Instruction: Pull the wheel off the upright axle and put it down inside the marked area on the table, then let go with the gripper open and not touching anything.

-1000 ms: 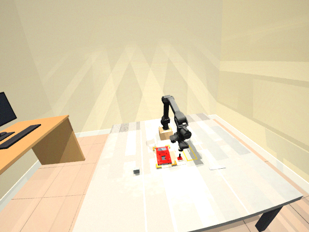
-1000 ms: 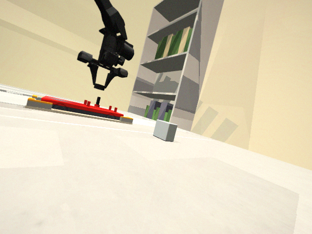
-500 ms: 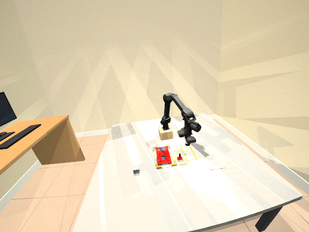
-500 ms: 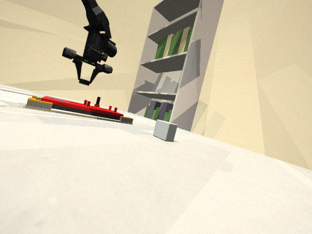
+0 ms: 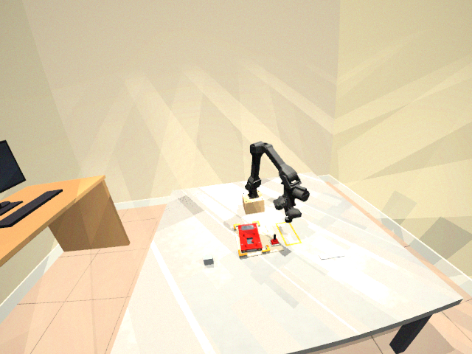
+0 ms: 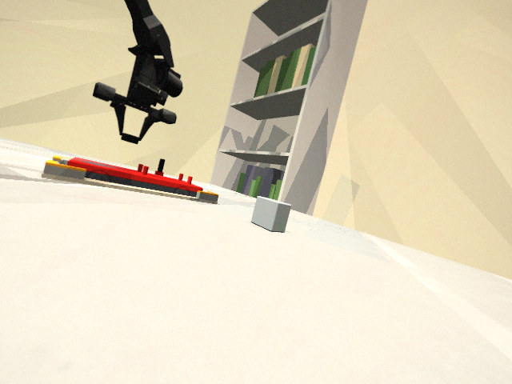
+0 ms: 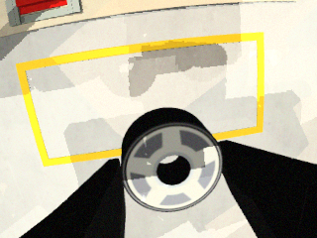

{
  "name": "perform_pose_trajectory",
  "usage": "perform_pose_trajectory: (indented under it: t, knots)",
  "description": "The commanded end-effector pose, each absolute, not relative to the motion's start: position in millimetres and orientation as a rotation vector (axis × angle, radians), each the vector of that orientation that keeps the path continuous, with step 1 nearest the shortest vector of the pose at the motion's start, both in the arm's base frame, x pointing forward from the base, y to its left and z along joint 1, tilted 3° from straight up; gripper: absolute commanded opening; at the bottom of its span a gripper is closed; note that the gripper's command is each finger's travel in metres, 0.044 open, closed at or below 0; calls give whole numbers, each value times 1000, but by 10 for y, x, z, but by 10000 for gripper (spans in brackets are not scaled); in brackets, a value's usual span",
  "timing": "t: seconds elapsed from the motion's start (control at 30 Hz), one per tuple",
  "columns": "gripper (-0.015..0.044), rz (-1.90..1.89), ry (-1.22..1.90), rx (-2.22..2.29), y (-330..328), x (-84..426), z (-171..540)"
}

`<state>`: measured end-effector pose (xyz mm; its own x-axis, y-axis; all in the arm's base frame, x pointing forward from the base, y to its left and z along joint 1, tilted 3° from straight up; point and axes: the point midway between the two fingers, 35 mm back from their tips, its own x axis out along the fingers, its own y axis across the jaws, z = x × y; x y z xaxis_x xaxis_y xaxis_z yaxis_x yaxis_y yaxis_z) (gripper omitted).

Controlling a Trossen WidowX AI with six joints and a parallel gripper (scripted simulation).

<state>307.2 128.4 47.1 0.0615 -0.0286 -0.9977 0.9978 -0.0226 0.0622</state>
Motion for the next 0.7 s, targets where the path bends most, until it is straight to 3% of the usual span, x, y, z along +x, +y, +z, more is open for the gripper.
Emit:
perform_pose_trajectory:
  t: [0.0,0.4,0.67]
  knots:
    - [0,-1200,1129,1232,1280,3072,363]
    - [0,-1201,1129,1231,1251,3108,-373]
    - [0,-1201,1129,1231,1247,3105,-415]
